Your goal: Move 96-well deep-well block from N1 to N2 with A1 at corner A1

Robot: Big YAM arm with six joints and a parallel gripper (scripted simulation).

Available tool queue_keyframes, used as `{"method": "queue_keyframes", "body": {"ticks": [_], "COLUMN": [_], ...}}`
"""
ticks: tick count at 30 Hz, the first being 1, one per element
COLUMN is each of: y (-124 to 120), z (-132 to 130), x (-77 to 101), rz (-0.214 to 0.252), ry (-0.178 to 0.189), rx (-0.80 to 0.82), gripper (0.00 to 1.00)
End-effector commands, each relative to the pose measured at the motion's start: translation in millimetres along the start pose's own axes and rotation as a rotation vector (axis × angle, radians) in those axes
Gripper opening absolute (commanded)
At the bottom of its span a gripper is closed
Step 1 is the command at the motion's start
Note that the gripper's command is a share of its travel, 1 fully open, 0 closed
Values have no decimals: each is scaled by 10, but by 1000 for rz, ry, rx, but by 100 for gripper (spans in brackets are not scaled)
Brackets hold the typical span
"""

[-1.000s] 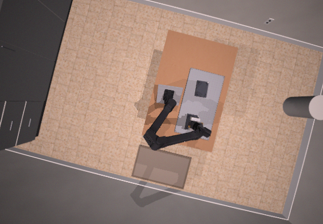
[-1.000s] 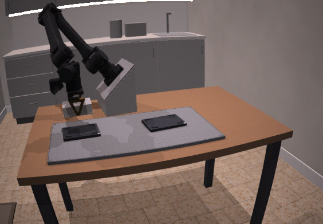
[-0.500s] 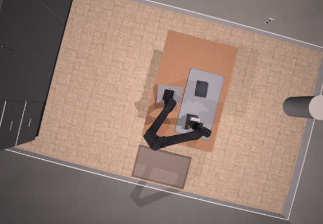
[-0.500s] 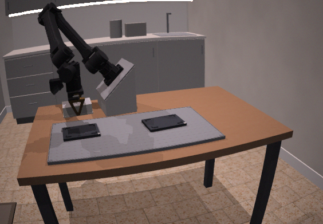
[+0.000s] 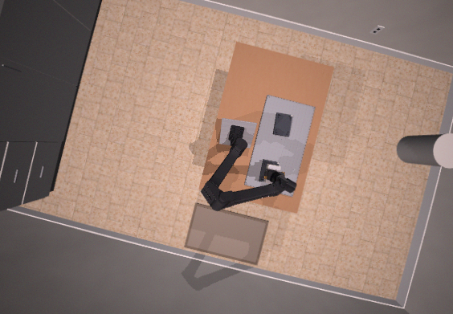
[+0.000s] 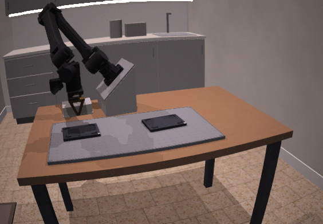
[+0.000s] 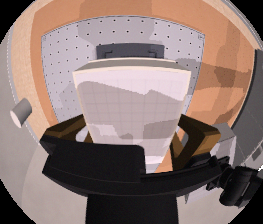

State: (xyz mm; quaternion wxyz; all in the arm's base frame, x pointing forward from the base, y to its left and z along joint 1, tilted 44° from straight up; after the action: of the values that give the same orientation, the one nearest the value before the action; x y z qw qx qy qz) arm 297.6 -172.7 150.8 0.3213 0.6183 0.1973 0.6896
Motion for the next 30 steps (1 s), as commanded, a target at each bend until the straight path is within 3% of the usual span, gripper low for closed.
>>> {"method": "queue_keyframes", "body": {"ticks": [1, 5, 7, 12, 13, 14, 17, 21, 24, 30], "y": [69, 69, -132, -231, -178, -212, -398, -501, -632, -745], "z": [166, 166, 39, 39, 199, 200, 8, 77, -12, 38], "x": [192, 192, 58, 58, 143, 143, 58, 93, 59, 88], "rz": [-7, -7, -3, -3, -5, -6, -3, -3, -3, -2], "ry": [60, 60, 19, 24, 53, 55, 19, 37, 22, 33], "rx": [-28, -28, 38, 27, 1, -1, 32, 16, 30, 20], "gripper": [0, 0, 0, 0, 0, 0, 0, 0, 0, 0]}}
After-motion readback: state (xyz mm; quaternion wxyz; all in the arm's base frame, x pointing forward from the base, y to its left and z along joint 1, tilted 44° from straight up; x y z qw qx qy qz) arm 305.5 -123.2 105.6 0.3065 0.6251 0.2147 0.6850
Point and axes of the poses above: the point where the finger pads meet when closed, its own x axis back along the fingers, its own z axis across the jaws, y = z × x, the point moved 3 cm from there along x, back along the fingers, and after that the axes turned 11 degrees about -x, right-handed, at the moved point
